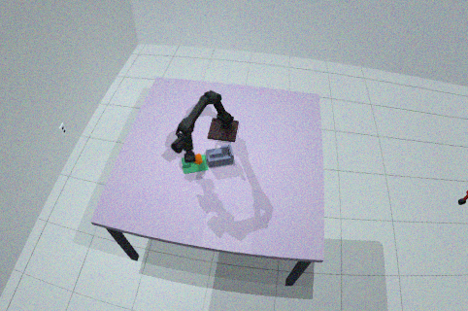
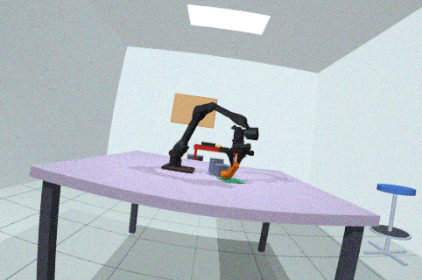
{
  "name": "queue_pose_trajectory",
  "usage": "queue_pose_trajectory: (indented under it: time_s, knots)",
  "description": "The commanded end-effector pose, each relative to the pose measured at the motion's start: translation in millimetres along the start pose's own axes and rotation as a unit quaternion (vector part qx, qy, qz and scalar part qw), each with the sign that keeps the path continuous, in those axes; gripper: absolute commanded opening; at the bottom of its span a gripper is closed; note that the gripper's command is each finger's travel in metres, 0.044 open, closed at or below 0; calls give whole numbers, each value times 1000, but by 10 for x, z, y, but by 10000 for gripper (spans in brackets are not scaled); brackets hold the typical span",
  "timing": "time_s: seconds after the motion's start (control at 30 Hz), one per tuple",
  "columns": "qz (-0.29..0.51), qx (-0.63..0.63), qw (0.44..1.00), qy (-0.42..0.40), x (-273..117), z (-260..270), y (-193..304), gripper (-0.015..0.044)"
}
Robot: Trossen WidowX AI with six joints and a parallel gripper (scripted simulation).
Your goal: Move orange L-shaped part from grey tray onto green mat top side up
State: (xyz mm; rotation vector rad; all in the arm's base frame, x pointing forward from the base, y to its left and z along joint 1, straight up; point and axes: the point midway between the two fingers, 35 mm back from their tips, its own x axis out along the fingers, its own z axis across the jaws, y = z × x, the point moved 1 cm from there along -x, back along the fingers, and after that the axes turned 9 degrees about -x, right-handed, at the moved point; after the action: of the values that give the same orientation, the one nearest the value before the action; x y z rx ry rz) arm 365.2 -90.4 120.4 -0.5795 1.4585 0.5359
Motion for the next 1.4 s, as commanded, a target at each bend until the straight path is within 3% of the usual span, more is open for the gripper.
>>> queue_pose_trajectory:
  time_s: [0.0,0.37,0.7,0.87,1.03,1.37]
  knots:
    - [2,-2,1000,-1,16,5,4,0]
    - [1,0,1000,0,7,-2,3,0]
    - [1,0,1000,0,-10,0,0,263]
    - [1,-1,1000,0,-341,21,-28,394]
    - [2,-2,1000,-1,-839,4,-1,400]
    - [-6,0,1000,-4,-830,12,-21,400]
